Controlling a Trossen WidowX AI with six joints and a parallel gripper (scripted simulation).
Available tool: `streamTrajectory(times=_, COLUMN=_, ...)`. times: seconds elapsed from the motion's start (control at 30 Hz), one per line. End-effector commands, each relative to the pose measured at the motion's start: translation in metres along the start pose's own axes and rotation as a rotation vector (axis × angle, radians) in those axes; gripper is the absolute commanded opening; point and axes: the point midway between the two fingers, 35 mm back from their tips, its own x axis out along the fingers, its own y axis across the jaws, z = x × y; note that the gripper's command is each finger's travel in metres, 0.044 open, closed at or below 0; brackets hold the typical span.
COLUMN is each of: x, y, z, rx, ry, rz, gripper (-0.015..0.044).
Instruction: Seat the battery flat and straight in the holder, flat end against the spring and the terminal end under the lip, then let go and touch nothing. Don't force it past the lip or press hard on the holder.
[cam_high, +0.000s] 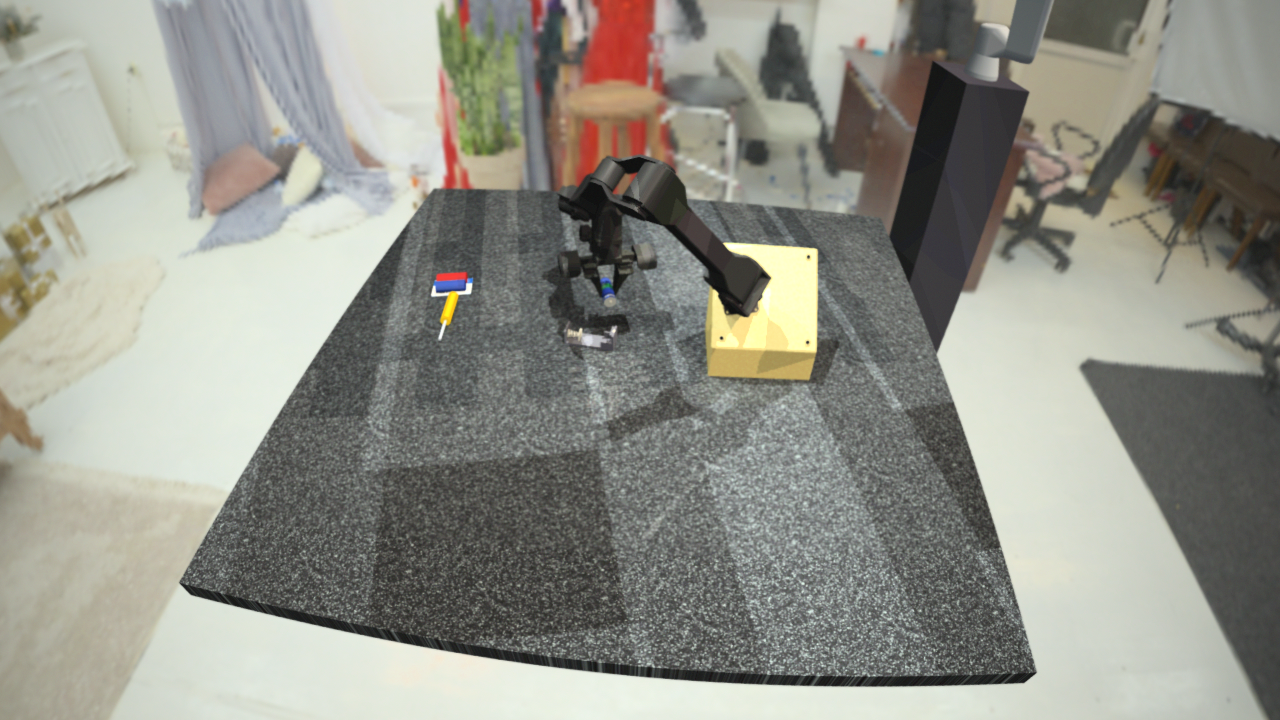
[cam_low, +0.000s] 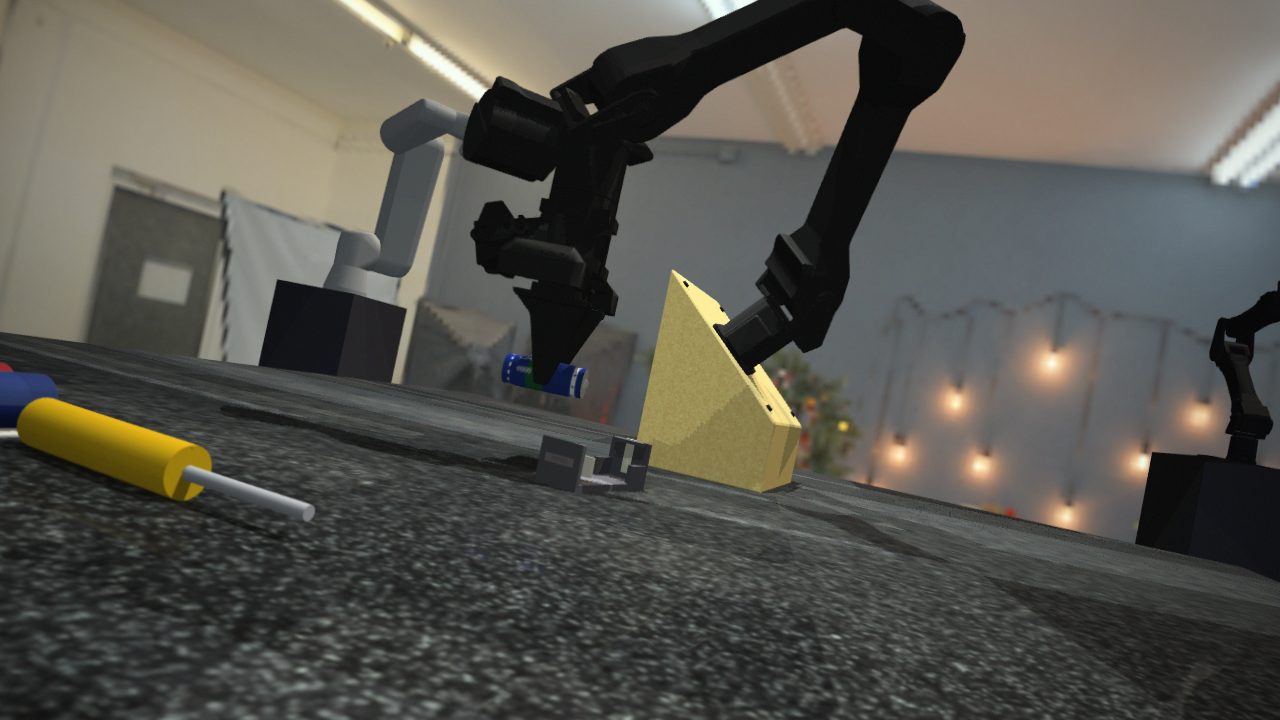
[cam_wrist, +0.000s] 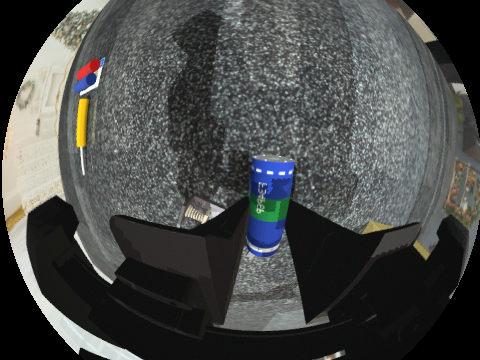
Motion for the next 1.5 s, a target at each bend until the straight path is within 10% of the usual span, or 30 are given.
streamTrajectory(times=0.0, x=-0.004, y=0.01, z=-0.011, rx=-0.202, ry=-0.003, rz=0.004, gripper=0.0087)
streamTrajectory(times=0.6, x=-0.016, y=0.042, z=-0.064, rx=-1.184, ry=-0.001, rz=0.004, gripper=0.0087)
streamTrajectory(times=1.47, x=0.024, y=0.036, z=-0.067, rx=-1.174, ry=0.235, rz=-0.148, gripper=0.0087)
